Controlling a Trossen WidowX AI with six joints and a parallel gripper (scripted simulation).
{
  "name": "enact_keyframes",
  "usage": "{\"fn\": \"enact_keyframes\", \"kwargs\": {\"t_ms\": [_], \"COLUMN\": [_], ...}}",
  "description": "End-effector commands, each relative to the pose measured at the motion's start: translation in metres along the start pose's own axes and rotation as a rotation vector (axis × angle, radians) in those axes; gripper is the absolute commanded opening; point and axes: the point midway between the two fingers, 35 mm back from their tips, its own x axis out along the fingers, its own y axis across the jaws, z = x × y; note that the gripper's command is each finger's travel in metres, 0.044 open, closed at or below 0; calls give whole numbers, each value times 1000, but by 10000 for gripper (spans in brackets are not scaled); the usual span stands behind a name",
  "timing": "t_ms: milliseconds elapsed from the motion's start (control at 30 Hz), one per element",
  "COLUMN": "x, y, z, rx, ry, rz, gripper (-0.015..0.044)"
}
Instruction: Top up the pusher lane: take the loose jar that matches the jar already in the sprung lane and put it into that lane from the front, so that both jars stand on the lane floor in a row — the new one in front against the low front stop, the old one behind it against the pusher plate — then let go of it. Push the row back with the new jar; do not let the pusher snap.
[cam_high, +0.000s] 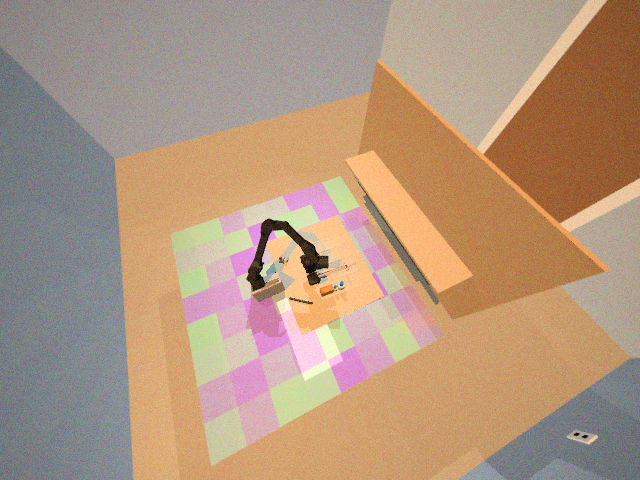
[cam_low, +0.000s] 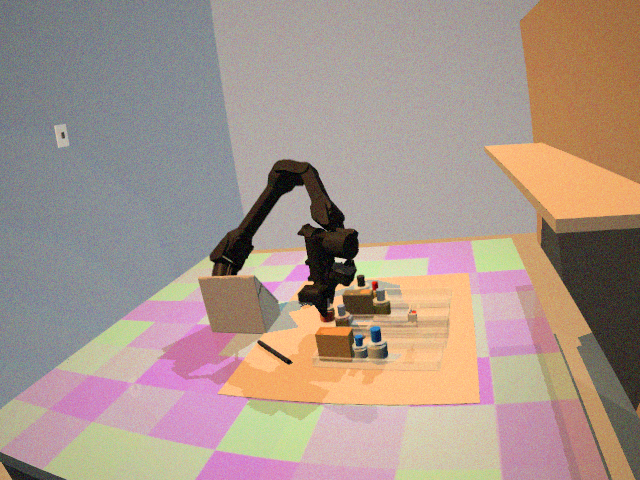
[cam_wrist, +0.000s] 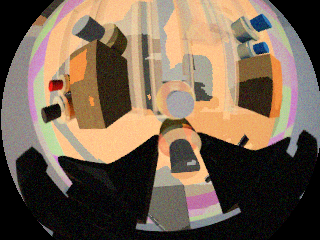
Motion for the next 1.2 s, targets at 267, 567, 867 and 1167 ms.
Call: {"fn": "enact_keyframes", "kwargs": {"t_ms": [267,567,867,1167], "x": [-1,-1,-2,-2], "y": [0,0,-1,-1], "z": [10,13,17,20], "rx": [-6,-7,-7,-7], "ry": [-13,-13,-13,-13], "rz": [-1,-1,-1,-1], "gripper": [0,0,0,0]}}
